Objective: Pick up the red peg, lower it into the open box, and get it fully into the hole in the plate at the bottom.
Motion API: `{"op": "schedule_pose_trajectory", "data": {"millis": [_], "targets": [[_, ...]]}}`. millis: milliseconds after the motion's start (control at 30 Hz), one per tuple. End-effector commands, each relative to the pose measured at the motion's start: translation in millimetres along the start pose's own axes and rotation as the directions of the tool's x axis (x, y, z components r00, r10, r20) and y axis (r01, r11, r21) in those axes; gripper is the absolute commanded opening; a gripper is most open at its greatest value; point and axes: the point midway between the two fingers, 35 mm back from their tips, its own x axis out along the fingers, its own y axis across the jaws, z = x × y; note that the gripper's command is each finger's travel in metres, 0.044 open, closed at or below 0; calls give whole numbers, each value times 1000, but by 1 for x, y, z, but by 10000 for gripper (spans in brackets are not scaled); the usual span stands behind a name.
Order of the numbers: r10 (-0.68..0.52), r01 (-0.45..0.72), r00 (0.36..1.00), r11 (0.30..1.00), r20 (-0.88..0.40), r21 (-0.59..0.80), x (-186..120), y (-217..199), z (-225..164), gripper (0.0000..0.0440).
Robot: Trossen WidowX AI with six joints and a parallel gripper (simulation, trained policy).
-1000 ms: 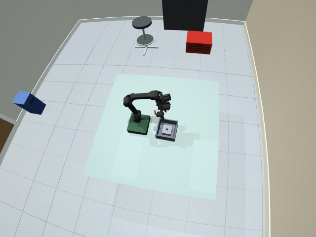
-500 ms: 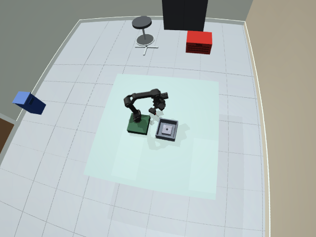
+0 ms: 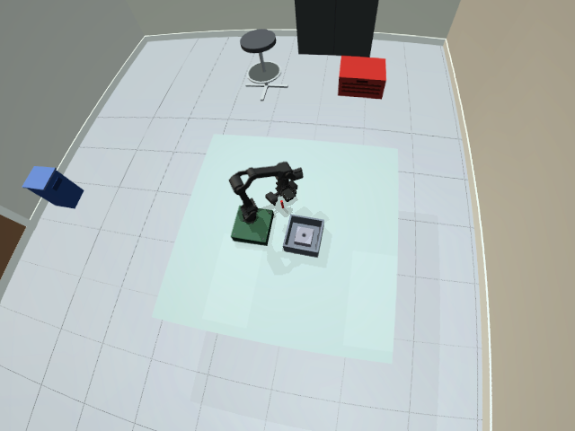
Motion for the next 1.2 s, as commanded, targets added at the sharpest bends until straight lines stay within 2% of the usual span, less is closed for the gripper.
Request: {"op": "schedule_pose_trajectory", "data": {"millis": [0,467,567,800,1067,1133,1167], "targets": [[1,0,1000,1000,-12,24,18,8,-9,440],[75,-76,997,996,9,41,77,36,-13,440],[79,-80,997,996,7,41,87,38,-13,424],[51,-50,999,998,-19,43,107,35,-17,252],[-2,4,999,999,-42,52,112,30,-18,42],[-19,21,999,998,-45,53,113,29,-18,0],[-27,29,999,998,-46,53,113,28,-18,0]]}}
